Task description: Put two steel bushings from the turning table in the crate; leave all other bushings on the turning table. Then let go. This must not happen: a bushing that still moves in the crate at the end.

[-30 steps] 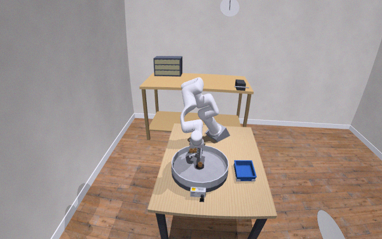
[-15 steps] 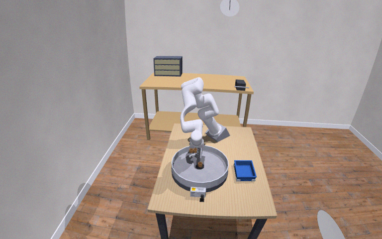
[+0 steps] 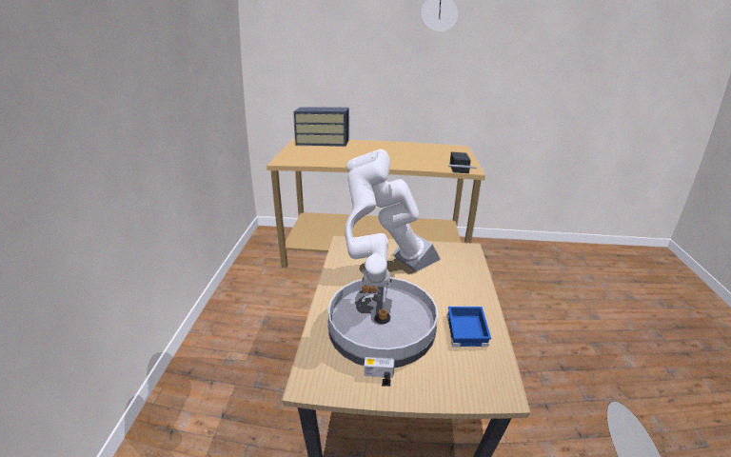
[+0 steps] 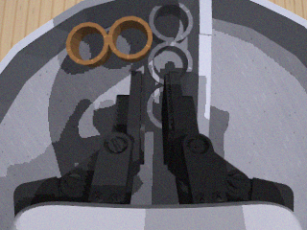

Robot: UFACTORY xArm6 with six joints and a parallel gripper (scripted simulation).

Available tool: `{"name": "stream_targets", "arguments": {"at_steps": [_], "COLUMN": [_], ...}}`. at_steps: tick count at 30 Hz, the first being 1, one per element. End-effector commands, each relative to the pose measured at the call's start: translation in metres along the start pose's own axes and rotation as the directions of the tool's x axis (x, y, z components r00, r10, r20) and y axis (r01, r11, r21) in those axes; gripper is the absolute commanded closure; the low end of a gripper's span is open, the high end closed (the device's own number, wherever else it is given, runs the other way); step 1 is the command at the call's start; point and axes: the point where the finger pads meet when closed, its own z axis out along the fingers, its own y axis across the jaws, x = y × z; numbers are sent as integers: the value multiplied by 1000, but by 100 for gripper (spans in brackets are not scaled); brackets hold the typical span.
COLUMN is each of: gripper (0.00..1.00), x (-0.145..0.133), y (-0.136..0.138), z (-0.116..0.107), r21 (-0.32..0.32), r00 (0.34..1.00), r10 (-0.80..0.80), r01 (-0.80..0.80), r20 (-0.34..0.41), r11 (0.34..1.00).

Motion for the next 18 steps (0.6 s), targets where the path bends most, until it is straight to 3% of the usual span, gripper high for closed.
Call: {"name": "stream_targets", "arguments": {"at_steps": [1,18], "gripper": [90,90], "x": [-4,-8], "y": [0,0], "z": [1,6], "r21": [-1,-1], "r00": [1000,1000], "r10": [1,1], "r01": [-1,-1], "r20": [6,6], "r11": [1000,1000]}}
